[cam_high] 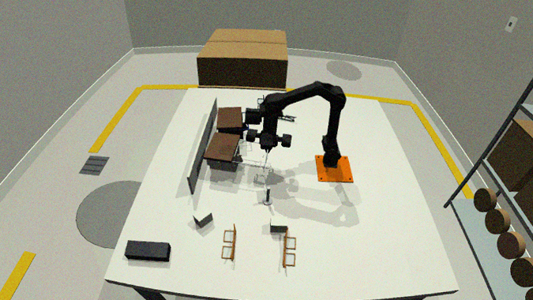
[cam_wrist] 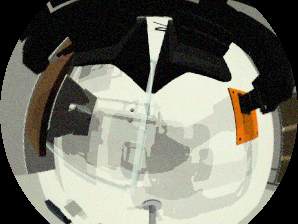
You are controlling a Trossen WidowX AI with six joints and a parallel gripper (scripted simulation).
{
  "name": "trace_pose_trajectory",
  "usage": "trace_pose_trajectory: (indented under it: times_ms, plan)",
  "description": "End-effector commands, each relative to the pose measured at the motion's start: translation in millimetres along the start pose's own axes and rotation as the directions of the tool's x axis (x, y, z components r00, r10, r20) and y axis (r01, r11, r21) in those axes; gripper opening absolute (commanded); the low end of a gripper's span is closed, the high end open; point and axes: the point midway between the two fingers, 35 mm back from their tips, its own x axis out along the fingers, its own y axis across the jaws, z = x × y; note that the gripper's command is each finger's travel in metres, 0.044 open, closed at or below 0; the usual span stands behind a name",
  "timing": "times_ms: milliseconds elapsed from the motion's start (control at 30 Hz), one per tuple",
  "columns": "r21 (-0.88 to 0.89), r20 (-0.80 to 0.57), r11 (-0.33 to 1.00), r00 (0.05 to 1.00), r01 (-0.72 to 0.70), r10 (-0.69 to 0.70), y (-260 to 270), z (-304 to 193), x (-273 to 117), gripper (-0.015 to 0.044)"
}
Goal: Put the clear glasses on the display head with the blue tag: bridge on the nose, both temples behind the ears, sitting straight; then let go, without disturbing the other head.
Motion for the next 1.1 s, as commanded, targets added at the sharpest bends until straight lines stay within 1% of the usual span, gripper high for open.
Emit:
trace_pose_trajectory:
  times_ms: [0, 1067]
  plan:
    - [-0.006, 0.005, 1.0, 1.0, -0.006, 0.006, -6.4, 0.9, 0.7, 0.0]
    - [-0.006, 0.005, 1.0, 1.0, -0.01, 0.01, -51.5, 1.1, 1.4, 0.0]
